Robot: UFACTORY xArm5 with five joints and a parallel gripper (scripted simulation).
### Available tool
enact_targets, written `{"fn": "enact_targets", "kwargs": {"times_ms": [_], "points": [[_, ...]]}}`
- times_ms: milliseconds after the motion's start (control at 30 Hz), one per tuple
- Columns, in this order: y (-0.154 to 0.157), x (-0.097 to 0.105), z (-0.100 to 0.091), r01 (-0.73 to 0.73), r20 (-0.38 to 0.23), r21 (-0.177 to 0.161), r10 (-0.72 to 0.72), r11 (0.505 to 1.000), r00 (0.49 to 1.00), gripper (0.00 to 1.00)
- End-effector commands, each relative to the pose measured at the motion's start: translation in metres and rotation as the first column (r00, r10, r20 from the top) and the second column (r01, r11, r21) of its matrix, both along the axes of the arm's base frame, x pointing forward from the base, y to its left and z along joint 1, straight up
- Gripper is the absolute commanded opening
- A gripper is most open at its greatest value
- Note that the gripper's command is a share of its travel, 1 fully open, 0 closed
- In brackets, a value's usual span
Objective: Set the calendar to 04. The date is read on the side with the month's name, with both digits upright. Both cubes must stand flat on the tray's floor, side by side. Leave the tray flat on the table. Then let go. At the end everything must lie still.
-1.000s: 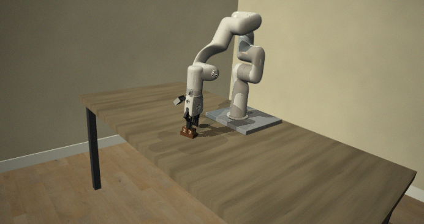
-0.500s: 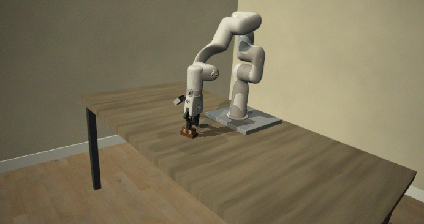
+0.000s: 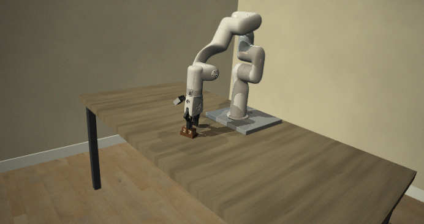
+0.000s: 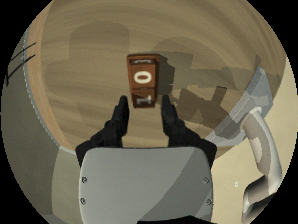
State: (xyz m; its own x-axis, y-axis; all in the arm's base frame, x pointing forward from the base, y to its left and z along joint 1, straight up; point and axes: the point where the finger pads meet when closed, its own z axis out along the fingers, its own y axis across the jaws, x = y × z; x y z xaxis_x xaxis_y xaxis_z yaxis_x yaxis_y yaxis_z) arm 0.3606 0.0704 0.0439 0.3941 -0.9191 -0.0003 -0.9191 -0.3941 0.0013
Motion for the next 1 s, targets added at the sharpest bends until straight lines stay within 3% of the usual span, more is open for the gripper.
{"fn": "enact_targets", "kwargs": {"times_ms": [0,967], "points": [[0.0002,0.0012,0.001,0.0,0.003,0.001,0.0,1.0,1.0,0.49],[0.0003,0.0011,-0.0049,0.0,0.003,0.001,0.0,1.0,1.0,0.49]]}}
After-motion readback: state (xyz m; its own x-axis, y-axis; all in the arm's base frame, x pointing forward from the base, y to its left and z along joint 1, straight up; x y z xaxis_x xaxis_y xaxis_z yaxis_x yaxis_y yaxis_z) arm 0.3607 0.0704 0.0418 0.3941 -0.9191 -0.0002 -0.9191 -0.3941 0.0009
